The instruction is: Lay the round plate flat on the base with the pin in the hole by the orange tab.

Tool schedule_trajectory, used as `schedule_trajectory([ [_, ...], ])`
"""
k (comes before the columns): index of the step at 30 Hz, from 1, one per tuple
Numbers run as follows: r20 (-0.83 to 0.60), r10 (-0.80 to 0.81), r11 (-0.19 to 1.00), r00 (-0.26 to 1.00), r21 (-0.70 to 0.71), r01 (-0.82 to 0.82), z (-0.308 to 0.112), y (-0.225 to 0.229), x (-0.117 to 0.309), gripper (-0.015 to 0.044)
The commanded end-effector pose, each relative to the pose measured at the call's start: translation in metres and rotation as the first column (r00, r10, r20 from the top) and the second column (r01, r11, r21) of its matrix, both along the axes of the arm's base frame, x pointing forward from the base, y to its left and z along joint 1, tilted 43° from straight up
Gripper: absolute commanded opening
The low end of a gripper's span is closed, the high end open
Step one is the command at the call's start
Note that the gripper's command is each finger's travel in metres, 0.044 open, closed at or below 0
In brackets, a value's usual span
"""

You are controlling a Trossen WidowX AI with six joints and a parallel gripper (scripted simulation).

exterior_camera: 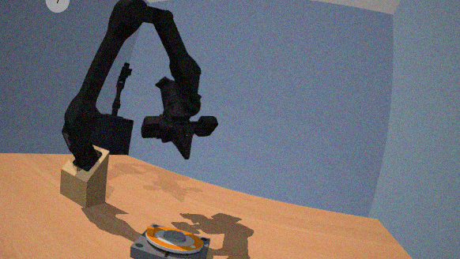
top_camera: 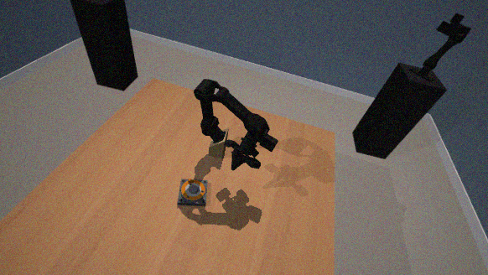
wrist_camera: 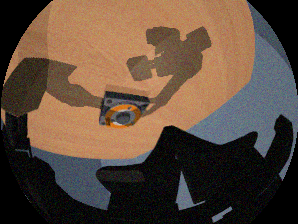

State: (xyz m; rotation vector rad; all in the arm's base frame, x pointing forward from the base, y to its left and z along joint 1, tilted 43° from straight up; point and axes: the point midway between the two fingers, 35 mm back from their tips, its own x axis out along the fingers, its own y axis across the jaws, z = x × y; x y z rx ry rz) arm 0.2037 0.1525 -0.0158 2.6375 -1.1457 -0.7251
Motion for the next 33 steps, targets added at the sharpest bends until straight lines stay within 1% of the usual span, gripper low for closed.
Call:
schedule_trajectory([
  [1, 0.27, -0.549, 0.788, 0.791, 0.484, 0.381, 0.029, -0.053, 0.027, 0.0],
  [2, 0.286, -0.611, 0.74, 0.738, 0.537, 0.404, 0.032, -0.06, 0.03, 0.0],
  [3, 0.29, -0.626, 0.728, 0.724, 0.551, 0.409, 0.032, -0.062, 0.03, 0.0],
  [4, 0.299, -0.671, 0.689, 0.678, 0.59, 0.421, 0.035, -0.067, 0.032, 0.0],
  [7, 0.306, -0.866, 0.468, 0.394, 0.775, 0.426, 0.047, -0.095, 0.039, 0.0],
  [10, 0.266, -0.953, 0.302, 0.146, 0.882, 0.363, 0.056, -0.116, 0.042, 0.0],
  [11, 0.261, -0.957, 0.29, 0.126, 0.889, 0.356, 0.056, -0.118, 0.042, 0.0],
  [12, 0.246, -0.967, 0.254, 0.066, 0.908, 0.332, 0.058, -0.123, 0.042, 0.0],
  [13, 0.215, -0.976, 0.197, -0.034, 0.937, 0.288, 0.062, -0.131, 0.042, 0.0],
  [15, 0.117, -0.954, 0.078, -0.277, 0.986, 0.148, 0.07, -0.152, 0.041, 0.0],
  [18, -0.011, -0.868, 0.0, -0.497, 1.0, -0.023, 0.078, -0.173, 0.038, 0.0],
  [21, -0.037, -0.845, -0.009, -0.533, 0.998, -0.056, 0.079, -0.177, 0.037, 0.0],
  [33, -0.038, -0.845, -0.009, -0.533, 0.998, -0.056, 0.074, -0.176, 0.036, 0.0],
])
